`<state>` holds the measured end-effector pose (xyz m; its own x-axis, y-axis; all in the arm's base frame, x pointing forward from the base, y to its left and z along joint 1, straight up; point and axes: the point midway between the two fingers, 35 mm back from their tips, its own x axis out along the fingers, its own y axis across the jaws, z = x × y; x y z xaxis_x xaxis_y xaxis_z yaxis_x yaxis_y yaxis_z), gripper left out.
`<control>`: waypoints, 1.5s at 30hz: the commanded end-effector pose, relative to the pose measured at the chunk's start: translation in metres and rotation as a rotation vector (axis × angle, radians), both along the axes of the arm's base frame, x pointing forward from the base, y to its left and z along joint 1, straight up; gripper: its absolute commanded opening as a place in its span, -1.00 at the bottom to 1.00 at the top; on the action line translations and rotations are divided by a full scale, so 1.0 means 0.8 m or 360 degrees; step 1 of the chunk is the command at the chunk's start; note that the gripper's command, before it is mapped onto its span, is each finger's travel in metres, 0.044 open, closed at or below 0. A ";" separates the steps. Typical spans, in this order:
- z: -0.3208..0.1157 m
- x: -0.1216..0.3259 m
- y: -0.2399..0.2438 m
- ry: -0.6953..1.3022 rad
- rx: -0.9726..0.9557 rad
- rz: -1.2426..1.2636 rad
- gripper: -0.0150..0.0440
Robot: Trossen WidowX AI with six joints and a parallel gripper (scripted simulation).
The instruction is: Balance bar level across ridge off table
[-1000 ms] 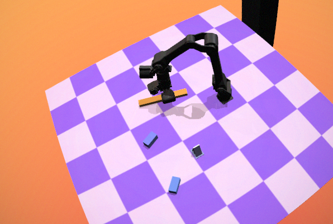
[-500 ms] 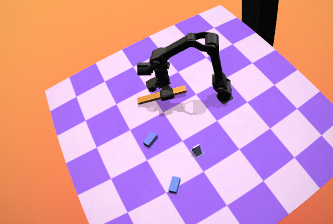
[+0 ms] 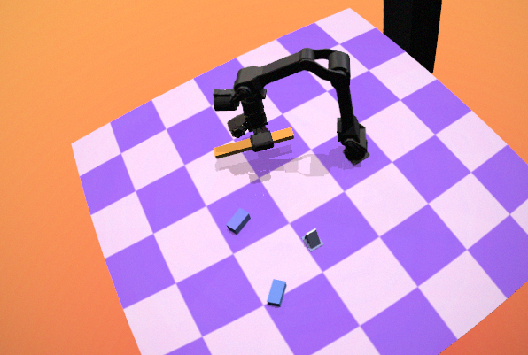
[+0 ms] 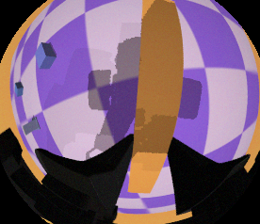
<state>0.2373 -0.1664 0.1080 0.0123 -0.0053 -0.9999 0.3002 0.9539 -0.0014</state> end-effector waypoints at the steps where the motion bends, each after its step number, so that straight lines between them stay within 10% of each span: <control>1: 0.019 0.000 0.000 -0.0016 -0.0014 0.0004 -0.49; 45: 0.067 0.054 0.110 -0.0024 0.0007 -0.0535 -0.49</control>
<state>0.2749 -0.0900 0.1604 0.0238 -0.0054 -0.9997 0.5647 0.8253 0.0089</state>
